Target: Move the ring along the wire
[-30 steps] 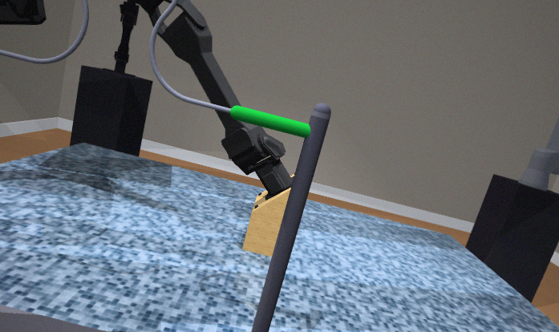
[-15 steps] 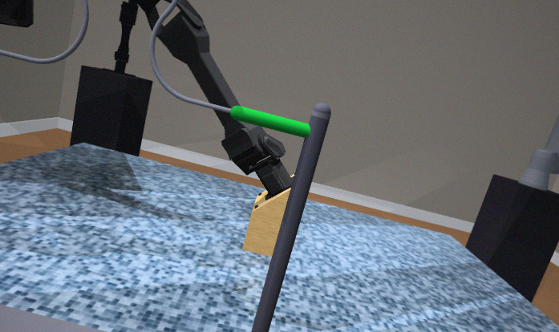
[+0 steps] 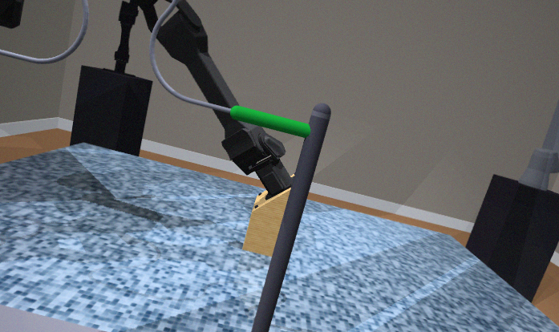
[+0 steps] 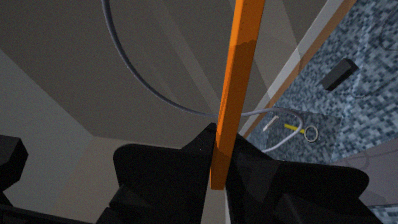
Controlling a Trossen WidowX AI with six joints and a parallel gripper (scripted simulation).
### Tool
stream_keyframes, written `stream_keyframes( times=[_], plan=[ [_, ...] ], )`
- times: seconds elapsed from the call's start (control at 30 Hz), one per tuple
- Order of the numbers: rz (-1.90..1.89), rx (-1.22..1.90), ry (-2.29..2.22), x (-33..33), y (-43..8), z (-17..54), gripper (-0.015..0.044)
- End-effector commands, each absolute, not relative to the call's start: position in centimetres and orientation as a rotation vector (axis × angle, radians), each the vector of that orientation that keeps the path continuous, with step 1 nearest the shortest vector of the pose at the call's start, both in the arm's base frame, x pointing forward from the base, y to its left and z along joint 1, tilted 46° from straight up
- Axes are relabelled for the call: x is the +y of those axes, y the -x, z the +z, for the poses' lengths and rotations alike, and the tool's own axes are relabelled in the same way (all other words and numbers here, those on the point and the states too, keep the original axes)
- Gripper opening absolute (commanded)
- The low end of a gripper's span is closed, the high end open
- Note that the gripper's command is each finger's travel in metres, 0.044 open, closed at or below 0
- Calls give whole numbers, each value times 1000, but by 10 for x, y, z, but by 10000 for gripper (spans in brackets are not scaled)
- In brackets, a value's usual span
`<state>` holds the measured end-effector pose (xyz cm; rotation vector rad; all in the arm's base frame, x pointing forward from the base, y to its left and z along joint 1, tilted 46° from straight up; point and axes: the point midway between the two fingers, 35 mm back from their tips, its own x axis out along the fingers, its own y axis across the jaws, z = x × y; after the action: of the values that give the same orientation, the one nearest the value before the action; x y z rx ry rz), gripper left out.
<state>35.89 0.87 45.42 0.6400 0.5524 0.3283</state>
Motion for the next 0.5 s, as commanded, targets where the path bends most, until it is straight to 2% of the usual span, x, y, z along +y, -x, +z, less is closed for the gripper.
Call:
stream_keyframes(
  times=[0.0, 0.47],
  plan=[
    [310, 549, -579, 7, -360, 454, -150],
    [257, 543, -396, 2, -361, 450, -150]
  ],
)
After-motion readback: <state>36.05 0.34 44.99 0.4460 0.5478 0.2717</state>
